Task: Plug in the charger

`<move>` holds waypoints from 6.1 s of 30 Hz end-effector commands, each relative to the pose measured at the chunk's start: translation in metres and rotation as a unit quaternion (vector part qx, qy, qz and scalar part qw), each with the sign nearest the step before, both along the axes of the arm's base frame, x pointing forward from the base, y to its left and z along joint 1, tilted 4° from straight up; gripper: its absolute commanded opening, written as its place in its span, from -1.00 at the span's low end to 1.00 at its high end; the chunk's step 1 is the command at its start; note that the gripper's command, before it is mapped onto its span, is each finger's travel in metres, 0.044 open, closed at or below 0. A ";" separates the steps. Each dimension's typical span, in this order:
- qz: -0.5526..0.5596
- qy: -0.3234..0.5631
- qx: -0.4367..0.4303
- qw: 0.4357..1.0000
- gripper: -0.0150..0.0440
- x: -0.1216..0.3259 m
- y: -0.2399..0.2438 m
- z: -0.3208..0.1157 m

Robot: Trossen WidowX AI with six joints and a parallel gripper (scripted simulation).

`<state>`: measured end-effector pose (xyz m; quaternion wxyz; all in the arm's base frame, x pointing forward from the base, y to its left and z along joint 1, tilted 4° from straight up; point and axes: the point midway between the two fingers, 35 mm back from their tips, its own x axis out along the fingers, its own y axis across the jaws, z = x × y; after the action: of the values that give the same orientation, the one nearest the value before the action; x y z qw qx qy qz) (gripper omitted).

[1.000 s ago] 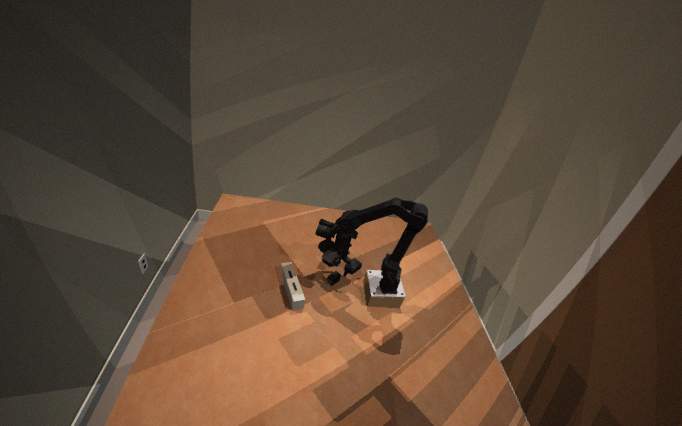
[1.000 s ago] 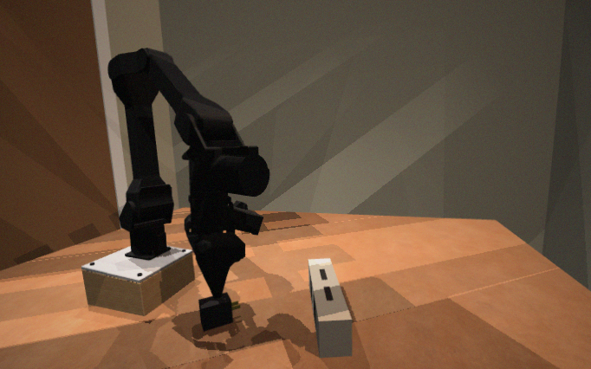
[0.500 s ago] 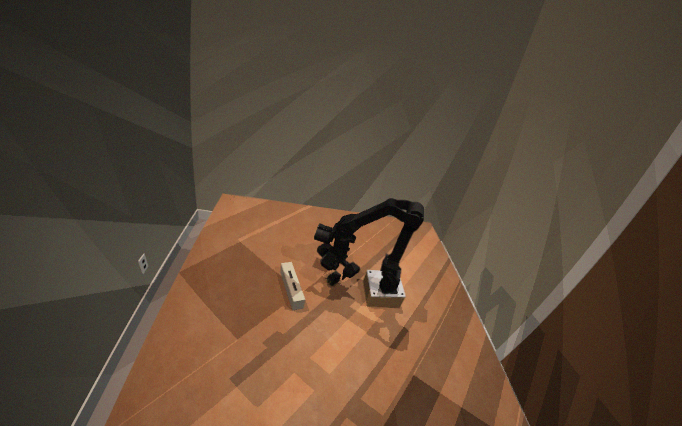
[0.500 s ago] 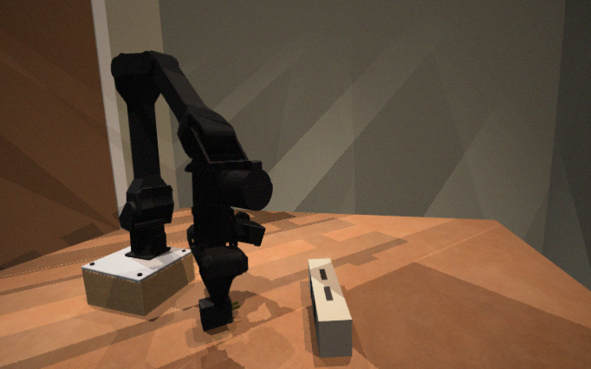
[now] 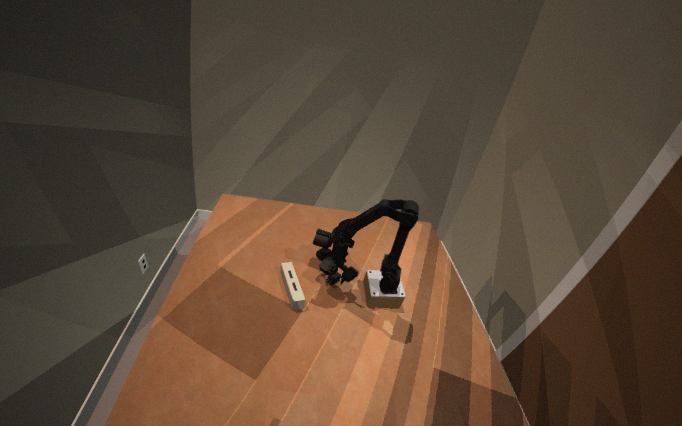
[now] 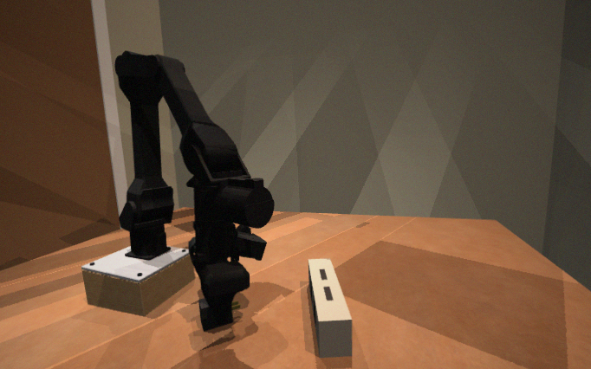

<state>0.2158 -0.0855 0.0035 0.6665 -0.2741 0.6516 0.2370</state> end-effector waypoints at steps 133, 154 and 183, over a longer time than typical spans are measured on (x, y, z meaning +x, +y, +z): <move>-0.217 0.000 0.023 0.976 -0.49 0.089 0.070 0.004; -0.220 0.000 0.023 0.975 -0.49 0.096 0.074 0.003; -0.220 0.000 0.023 0.975 -0.49 0.099 0.076 0.004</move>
<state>0.3138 -0.0106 0.0068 0.7074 -0.1118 0.6908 0.0991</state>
